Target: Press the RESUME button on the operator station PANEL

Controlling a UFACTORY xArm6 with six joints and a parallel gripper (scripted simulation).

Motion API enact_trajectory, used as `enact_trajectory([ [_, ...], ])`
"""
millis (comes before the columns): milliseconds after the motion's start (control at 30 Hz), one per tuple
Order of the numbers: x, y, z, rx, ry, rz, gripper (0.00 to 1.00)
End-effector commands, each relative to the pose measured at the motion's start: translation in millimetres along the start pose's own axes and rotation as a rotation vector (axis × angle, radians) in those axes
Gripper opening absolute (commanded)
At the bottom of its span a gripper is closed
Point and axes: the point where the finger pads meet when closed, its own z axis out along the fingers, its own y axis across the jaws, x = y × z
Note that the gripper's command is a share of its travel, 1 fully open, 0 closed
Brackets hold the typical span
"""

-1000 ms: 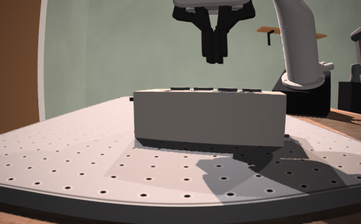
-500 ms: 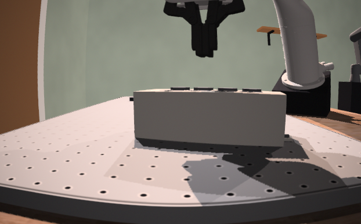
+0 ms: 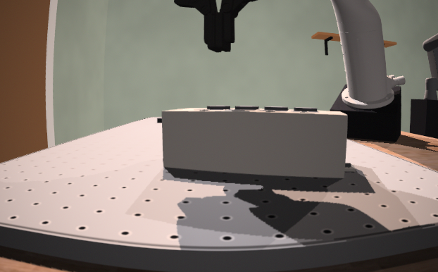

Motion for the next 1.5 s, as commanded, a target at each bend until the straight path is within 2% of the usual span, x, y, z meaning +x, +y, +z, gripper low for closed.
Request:
enact_trajectory([
  [0,1,1,-1.3,-0.002,0.003,0.000,0.00],
  [133,1,1,0.3,-0.002,0.003,0.000,0.00],
  [867,1,1,33.7,-0.002,0.003,0.000,0.00],
  [1467,1,1,37.1,-0.002,0.003,0.000,0.00],
])
